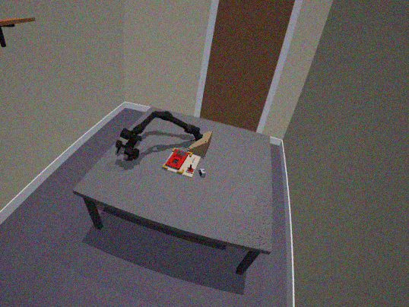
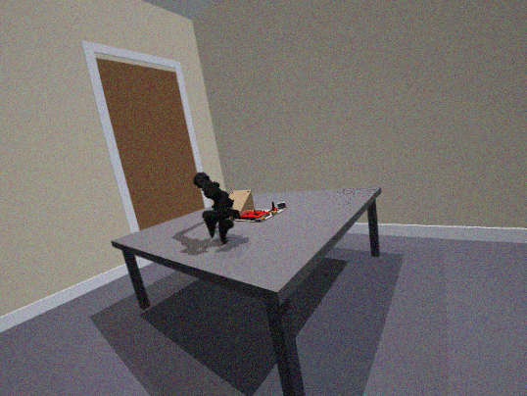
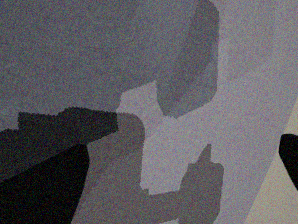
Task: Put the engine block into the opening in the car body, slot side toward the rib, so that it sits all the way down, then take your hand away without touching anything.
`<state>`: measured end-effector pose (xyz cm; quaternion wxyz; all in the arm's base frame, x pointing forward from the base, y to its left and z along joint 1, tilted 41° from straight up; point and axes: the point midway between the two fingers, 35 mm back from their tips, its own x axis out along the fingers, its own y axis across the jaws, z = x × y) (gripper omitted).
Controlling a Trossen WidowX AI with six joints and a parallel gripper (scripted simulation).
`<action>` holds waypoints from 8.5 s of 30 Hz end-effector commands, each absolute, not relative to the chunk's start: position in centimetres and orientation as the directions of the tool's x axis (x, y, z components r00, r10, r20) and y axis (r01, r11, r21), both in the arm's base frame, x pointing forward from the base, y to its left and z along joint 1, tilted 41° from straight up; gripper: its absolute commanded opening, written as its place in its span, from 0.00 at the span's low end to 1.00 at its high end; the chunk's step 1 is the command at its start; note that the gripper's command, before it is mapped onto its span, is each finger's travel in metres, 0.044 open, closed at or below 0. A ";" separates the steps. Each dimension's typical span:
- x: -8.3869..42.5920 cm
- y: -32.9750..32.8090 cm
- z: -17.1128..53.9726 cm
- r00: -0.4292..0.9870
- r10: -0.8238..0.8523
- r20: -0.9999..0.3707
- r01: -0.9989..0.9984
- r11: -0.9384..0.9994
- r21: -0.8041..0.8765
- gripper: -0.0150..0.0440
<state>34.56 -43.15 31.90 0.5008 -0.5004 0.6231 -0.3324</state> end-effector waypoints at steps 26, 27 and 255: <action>48.9 -16.6 11.8 0.167 -0.665 -0.728 -0.894 0.210 -0.397 1.00; 48.9 -15.5 11.1 0.161 -0.655 -0.739 -0.908 0.196 -0.371 1.00; 38.0 7.5 -0.1 -0.132 -0.627 -0.768 0.776 0.416 -0.473 0.25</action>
